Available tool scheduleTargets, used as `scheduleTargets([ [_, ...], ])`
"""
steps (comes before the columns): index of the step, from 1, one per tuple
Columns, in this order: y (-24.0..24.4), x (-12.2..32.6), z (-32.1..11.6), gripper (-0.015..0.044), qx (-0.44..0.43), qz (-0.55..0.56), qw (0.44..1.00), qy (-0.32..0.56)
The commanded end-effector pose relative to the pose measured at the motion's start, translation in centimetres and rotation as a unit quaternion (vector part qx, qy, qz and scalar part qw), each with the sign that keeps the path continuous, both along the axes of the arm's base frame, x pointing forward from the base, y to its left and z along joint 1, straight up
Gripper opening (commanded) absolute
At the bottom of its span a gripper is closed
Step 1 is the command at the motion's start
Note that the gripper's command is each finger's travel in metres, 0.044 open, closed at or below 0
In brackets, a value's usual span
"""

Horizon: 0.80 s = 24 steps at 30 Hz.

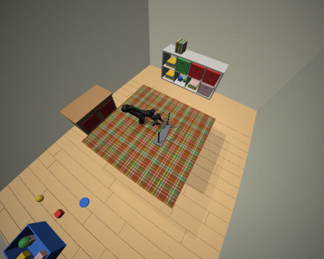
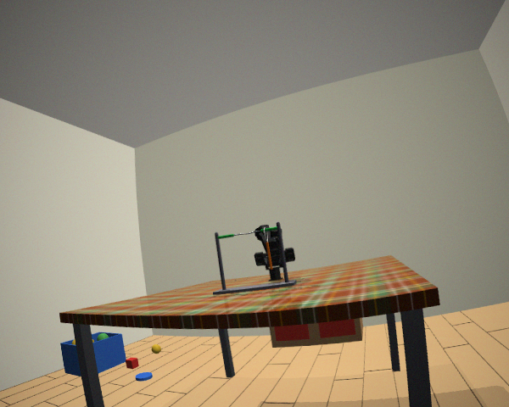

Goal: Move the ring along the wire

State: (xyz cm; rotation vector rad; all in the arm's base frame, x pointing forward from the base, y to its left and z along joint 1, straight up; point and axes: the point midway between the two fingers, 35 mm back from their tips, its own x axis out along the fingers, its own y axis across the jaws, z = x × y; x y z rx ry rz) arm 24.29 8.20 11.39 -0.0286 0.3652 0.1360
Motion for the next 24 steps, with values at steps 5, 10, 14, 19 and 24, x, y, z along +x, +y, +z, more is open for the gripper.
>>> scheduleTargets([
  [5,-0.6,-3.3,1.5,0.0440,0.005,0.001,1.000,-0.006],
  [10,-0.7,-3.4,1.5,0.0440,0.005,0.001,1.000,-0.006],
  [14,-0.7,-3.4,1.5,0.0440,0.005,0.001,1.000,-0.006],
  [19,-0.7,-3.4,1.5,0.0440,0.005,0.001,1.000,-0.006],
  [24,-0.7,-3.4,1.5,0.0440,0.005,0.001,1.000,-0.006],
])
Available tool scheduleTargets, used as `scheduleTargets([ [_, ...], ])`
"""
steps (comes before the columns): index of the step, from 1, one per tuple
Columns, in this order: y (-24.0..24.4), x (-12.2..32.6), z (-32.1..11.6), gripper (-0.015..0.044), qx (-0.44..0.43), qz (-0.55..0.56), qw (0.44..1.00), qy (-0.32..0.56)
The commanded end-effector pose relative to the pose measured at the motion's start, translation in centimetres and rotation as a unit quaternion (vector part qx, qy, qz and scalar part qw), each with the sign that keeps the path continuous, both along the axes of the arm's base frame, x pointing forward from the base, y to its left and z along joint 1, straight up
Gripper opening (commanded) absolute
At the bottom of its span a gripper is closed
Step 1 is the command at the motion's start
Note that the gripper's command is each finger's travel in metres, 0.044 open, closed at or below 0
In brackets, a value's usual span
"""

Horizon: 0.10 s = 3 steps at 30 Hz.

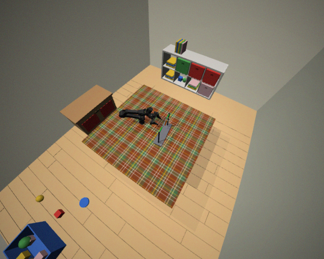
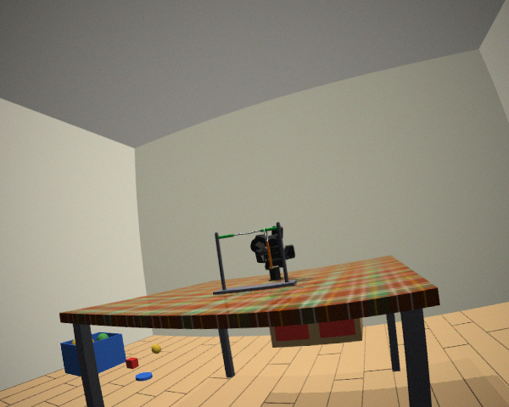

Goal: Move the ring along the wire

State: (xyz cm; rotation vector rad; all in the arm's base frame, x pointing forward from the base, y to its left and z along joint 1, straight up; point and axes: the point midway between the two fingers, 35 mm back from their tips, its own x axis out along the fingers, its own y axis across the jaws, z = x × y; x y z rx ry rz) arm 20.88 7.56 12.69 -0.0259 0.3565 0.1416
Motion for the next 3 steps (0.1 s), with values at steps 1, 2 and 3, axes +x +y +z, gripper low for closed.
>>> scheduleTargets([
  [1,-0.03,0.02,0.24,0.0440,0.003,-0.002,1.000,-0.002],
  [2,-0.03,0.02,0.24,0.0440,0.003,-0.002,1.000,-0.002],
  [3,-0.03,0.02,0.24,0.0440,0.003,-0.002,1.000,-0.002],
])
